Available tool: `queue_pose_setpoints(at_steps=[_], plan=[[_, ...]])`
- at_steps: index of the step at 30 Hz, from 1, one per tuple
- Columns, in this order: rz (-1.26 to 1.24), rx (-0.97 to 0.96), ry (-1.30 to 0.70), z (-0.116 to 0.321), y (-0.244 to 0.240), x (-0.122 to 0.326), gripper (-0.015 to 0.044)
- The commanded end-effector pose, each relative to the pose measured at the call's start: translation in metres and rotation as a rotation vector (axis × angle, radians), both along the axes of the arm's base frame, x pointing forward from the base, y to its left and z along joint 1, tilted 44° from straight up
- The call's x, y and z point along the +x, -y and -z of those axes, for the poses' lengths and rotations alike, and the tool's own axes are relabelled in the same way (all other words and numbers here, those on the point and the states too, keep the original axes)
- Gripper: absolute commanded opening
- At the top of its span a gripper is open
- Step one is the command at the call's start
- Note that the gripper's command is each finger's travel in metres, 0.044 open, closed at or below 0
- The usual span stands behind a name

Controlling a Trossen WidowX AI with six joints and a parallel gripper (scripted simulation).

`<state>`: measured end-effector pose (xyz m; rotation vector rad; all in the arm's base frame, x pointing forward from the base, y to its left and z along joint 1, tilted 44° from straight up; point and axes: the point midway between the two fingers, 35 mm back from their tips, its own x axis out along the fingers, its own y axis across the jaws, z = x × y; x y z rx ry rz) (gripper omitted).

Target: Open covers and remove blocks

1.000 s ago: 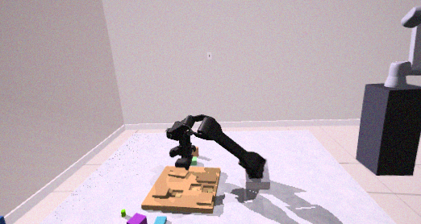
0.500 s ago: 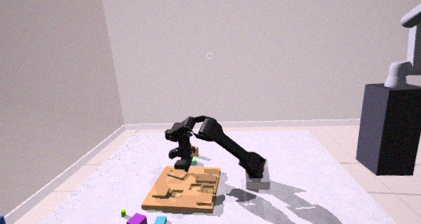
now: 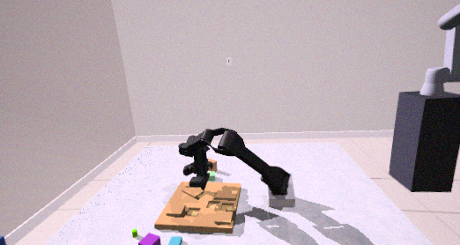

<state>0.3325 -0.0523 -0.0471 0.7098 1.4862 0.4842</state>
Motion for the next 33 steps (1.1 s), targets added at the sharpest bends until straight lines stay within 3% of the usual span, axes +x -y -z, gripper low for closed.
queue_pose_setpoints(at_steps=[1,33], plan=[[-0.002,0.006,0.004,-0.005,-0.007,0.003,0.0000],[-0.002,0.007,0.004,-0.025,-0.026,0.019,0.0000]])
